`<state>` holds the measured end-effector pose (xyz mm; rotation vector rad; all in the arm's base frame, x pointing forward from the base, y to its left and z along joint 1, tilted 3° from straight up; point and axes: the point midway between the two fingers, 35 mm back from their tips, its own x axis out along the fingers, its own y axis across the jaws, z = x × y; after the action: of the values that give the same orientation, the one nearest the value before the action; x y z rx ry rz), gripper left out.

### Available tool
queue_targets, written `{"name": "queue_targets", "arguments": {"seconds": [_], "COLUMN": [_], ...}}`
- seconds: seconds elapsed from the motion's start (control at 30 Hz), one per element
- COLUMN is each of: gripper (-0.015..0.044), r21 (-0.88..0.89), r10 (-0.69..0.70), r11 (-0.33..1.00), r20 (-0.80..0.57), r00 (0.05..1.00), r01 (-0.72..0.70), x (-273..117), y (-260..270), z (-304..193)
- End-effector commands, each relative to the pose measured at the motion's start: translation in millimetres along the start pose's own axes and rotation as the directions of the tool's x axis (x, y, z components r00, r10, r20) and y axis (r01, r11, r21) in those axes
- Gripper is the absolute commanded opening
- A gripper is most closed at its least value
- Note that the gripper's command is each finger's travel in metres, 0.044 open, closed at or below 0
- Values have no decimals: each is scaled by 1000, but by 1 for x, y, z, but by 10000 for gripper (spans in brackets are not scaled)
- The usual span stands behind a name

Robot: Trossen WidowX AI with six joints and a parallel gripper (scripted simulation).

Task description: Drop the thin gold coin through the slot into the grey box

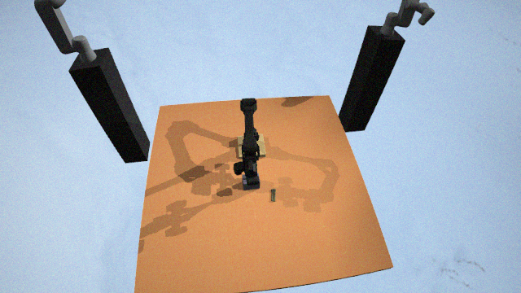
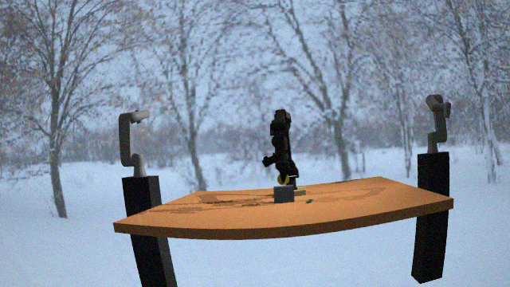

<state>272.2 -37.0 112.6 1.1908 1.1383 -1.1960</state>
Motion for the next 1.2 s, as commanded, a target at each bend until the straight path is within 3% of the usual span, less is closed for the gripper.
{"name": "queue_targets", "arguments": {"seconds": [0.0,0.23,0.43,0.73,1.07,1.17], "gripper": [0,0,157,161,423,440], "r21": [-1,-2,0,0,0,-1], "r10": [-5,-5,0,0,0,-2], "r11": [1000,1000,1000,1000,1000,1000], "r20": [-1,-1,0,0,0,0], "r00": [1000,1000,1000,1000,1000,1000], "r01": [5,5,0,0,0,2], "x": [3,4,2,2,-18,-44], "y": [0,0,0,0,0,-1], "z": [0,0,0,0,0,0]}}
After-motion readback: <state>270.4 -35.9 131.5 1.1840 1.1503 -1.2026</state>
